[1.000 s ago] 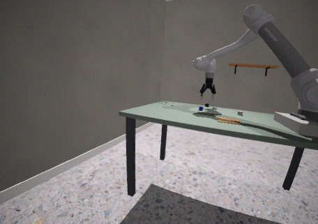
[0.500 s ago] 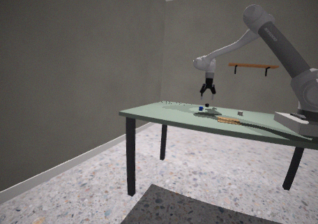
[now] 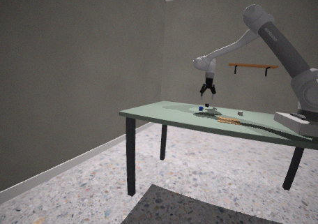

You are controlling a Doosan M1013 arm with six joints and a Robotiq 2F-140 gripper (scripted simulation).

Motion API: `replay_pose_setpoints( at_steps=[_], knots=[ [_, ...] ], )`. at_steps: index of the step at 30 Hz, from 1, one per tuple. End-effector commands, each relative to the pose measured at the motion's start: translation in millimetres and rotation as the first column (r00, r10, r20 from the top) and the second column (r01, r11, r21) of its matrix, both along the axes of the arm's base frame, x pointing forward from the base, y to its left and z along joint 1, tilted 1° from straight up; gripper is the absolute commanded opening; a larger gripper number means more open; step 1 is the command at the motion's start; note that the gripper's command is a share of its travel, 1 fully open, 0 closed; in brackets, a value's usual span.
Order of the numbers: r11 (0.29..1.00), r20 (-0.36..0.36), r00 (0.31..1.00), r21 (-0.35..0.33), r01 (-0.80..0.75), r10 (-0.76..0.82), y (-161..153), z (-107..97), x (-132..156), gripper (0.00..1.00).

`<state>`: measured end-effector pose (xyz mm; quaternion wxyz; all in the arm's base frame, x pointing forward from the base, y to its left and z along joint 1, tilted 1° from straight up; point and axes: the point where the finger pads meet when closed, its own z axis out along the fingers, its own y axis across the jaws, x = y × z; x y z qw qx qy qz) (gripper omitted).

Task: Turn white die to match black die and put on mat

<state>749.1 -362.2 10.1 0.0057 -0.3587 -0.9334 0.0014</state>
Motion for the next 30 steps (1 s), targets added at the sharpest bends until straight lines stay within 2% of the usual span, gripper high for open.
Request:
replay_pose_setpoints(
  at_steps=[1, 30],
  knots=[
    [1.000, -0.005, 1.000, -0.003, -0.006, 0.006, -2.7, -5.8, -3.7, 1.00],
    [1.000, -0.005, 1.000, -0.003, -0.006, 0.006, 1.8, -5.7, -9.8, 1.00]
  ],
)
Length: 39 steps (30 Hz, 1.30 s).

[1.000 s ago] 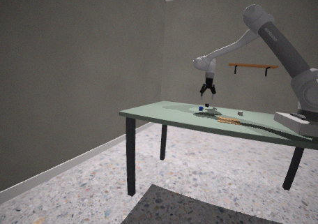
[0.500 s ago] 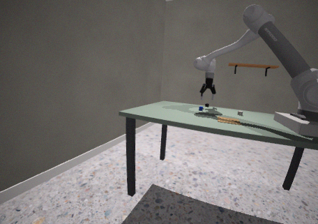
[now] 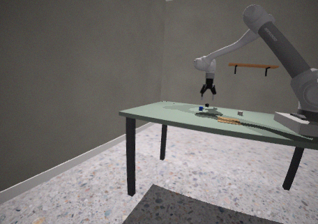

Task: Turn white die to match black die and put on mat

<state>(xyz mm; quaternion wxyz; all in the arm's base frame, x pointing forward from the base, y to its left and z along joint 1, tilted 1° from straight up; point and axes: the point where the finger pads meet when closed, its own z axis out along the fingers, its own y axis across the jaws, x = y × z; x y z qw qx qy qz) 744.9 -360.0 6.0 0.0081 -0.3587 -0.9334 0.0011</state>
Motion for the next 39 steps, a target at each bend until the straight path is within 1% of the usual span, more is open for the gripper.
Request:
replay_pose_setpoints(
  at_steps=[1, 6, 11, 13, 15, 21, 28, 30, 39],
  knots=[
    [1.000, 0.000, 1.000, -0.006, -0.006, 0.006, 1, -2, -7, 1.00],
    [1.000, 0.000, 1.000, -0.006, -0.006, 0.006, 10, -1, -20, 1.00],
    [1.000, 0.000, 1.000, -0.006, -0.006, 0.006, 24, -1, -39, 1.00],
    [1.000, 0.000, 1.000, -0.006, -0.006, 0.006, 24, -1, -39, 1.00],
    [1.000, 0.000, 1.000, -0.006, -0.006, 0.006, 31, -1, -49, 1.00],
    [1.000, 0.000, 1.000, -0.006, -0.006, 0.006, 57, 0, -84, 1.00],
    [1.000, 0.000, 1.000, -0.006, -0.006, 0.006, 94, 0, -134, 1.00],
    [1.000, 0.000, 1.000, -0.006, -0.006, 0.006, 94, 0, -134, 1.00],
    [1.000, 0.000, 1.000, -0.006, -0.006, 0.006, 146, 1, -204, 1.00]
  ],
)
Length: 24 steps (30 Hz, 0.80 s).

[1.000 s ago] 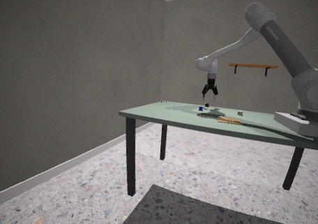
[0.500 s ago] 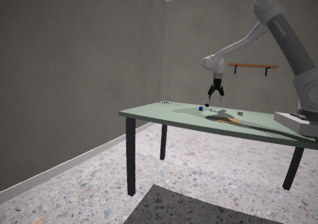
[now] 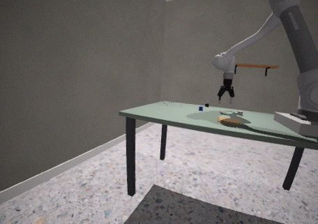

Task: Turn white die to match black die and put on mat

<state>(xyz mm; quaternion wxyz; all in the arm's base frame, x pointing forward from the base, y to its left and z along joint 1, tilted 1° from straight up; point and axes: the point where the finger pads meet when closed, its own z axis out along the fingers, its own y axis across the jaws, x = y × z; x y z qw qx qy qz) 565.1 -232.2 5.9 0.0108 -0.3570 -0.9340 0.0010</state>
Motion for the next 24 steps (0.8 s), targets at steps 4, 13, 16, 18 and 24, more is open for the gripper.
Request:
replay_pose_setpoints(
  at_steps=[4, 13, 16, 18, 24],
  knots=[
    [1.000, 0.004, 1.000, -0.008, -0.002, 0.002, 39, 2, -53, 1.00],
    [1.000, 0.004, 1.000, -0.008, -0.002, 0.002, 69, 2, -93, 1.00],
    [1.000, 0.004, 1.000, -0.008, -0.002, 0.002, 78, 3, -105, 1.00],
    [1.000, 0.004, 1.000, -0.008, -0.002, 0.002, 83, 3, -112, 1.00],
    [1.000, 0.004, 1.000, -0.008, -0.002, 0.002, 91, 3, -124, 1.00]
  ],
)
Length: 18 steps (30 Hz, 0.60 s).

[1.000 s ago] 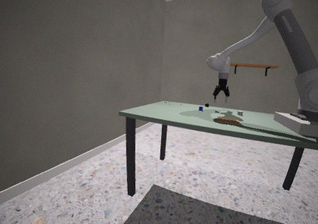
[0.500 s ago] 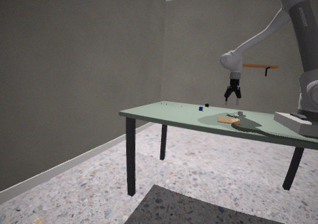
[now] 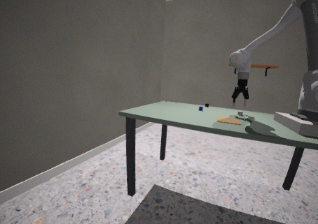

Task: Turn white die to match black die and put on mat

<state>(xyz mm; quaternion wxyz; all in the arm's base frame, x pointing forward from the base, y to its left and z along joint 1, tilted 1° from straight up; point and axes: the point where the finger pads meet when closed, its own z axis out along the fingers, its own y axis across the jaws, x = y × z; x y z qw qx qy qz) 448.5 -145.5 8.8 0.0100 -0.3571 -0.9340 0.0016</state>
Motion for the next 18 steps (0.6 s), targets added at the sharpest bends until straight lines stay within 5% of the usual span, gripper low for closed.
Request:
replay_pose_setpoints(
  at_steps=[1, 18],
  knots=[
    [1.000, 0.003, 1.000, -0.006, -0.002, 0.002, 4.7, -0.1, -7.0, 1.00],
    [1.000, 0.003, 1.000, -0.006, -0.002, 0.002, 8.8, 0.0, -12.6, 1.00]
  ],
)
